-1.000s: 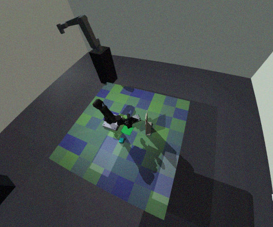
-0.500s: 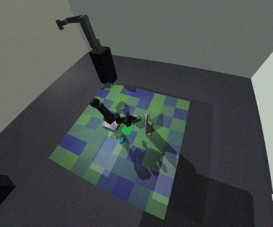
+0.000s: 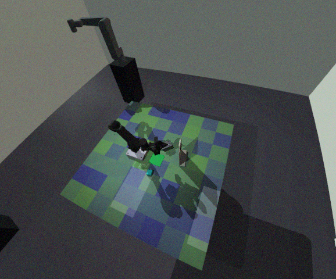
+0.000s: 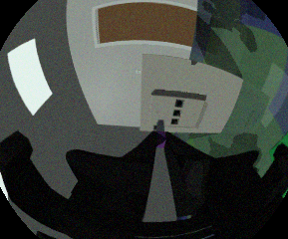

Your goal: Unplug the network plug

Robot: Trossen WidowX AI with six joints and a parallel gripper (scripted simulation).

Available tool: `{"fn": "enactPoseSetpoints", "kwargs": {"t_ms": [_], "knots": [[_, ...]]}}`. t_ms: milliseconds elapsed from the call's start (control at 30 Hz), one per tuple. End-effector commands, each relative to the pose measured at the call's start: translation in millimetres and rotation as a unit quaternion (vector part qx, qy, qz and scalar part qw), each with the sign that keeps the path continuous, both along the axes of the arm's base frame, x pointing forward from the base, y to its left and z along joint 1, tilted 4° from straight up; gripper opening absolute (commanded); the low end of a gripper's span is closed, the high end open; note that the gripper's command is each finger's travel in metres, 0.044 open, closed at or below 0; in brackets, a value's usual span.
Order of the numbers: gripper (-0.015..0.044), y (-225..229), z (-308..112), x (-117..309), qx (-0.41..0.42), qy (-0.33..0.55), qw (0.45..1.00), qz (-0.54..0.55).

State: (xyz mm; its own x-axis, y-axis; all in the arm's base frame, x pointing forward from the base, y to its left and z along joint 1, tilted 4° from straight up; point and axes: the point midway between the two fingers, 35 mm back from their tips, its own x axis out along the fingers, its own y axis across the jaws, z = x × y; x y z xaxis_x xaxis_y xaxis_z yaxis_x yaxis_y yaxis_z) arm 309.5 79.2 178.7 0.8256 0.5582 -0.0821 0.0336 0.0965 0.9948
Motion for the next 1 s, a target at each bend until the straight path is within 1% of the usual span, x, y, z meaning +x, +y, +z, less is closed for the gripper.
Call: {"fn": "enactPoseSetpoints", "kwargs": {"t_ms": [0, 467, 967], "knots": [[0.0, -5.4, -5.7, 3.5, -0.019, 0.012, 1.0, -0.009], [0.0, -29.4, -39.9, 7.2, -0.116, 0.083, 0.989, -0.025], [0.0, -51.2, -72.4, -6.3, -0.207, 0.165, 0.964, -0.01]]}}
